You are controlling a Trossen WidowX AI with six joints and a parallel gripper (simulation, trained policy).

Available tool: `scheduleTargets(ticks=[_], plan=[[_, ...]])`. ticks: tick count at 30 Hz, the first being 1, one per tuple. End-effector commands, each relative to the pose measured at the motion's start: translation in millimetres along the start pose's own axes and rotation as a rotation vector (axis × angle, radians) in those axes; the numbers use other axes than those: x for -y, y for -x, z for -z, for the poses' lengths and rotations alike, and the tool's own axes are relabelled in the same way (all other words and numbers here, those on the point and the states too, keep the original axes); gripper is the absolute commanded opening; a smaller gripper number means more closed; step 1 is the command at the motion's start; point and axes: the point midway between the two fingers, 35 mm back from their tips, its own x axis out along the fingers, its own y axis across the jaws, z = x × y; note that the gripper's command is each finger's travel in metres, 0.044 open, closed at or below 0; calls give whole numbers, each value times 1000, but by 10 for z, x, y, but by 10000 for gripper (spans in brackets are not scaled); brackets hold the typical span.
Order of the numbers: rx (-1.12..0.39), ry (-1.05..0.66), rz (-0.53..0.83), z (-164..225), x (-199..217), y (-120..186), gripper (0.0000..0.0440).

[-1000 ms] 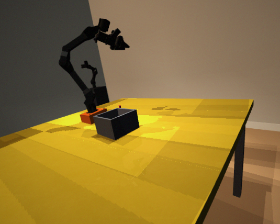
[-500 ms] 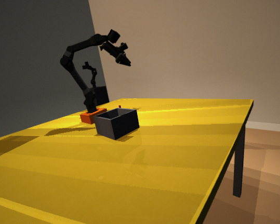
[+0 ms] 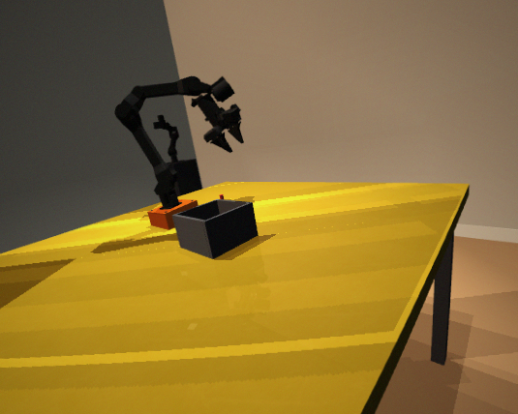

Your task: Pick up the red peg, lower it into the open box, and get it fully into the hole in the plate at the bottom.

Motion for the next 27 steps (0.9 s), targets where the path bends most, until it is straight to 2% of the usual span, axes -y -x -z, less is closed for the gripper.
scheduleTargets(ticks=[1, 16, 27], plan=[[-57, -90, 72, 120, 164, -147, 440], [-223, -489, 359, 609, 739, -546, 439], [-245, -721, 505, 881, 997, -879, 432]])
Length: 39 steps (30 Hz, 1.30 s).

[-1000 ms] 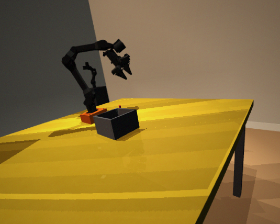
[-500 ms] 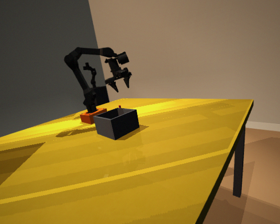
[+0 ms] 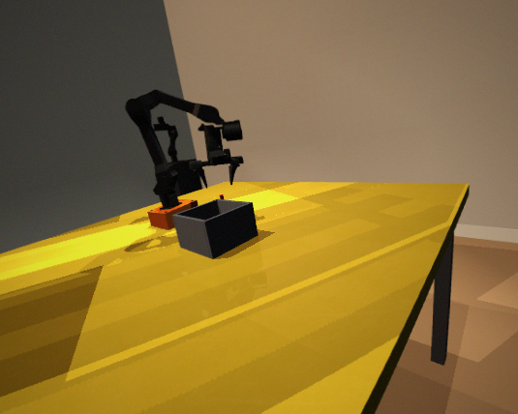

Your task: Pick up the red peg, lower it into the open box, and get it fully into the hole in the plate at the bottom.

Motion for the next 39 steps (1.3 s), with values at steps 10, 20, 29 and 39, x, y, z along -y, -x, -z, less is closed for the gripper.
scheduleTargets(ticks=[10, 20, 29, 39], plan=[[21, -176, 15, 31, -3, -600, 429], [19, -267, -2, 102, 4, -899, 323], [-41, -305, 4, 150, 20, -957, 91], [-1, -275, -26, 11, 30, -796, 0]])
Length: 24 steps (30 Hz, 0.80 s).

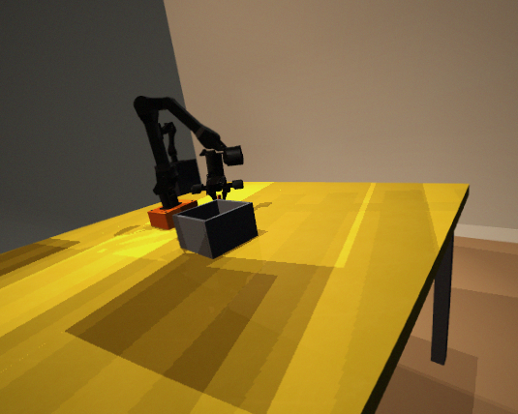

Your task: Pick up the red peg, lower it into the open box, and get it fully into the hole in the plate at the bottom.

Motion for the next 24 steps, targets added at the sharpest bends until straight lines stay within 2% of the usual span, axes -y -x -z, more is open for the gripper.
scheduleTargets(ticks=[1, 24], plan=[[35, 23, -22, -74, -21, 104, 0], [231, 150, -90, -674, -113, 913, 0]])
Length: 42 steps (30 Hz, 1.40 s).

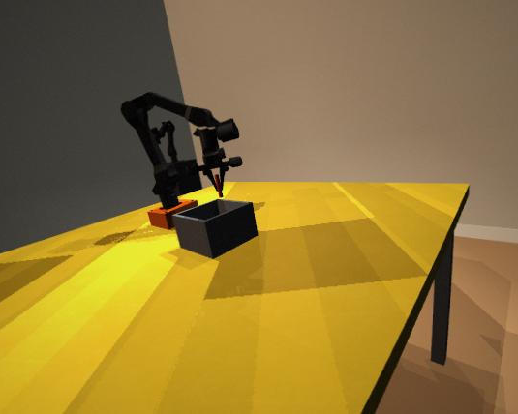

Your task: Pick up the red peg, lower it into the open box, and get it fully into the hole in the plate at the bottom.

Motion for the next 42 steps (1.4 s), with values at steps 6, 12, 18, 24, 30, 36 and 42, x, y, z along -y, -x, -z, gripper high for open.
scheduleTargets(ticks=[6, 12, 18, 24, 30, 36, 42], plan=[[57, 2, -15, -374, -30, 215, 0], [65, -28, -9, -616, 23, 223, 0], [70, -70, -9, -844, 84, 198, 0], [74, -111, -7, -1056, 155, 143, 0], [81, -155, -8, -1265, 222, 62, 0], [85, -198, -10, -1468, 287, -43, 1], [78, -234, -13, -1637, 345, -159, 3]])
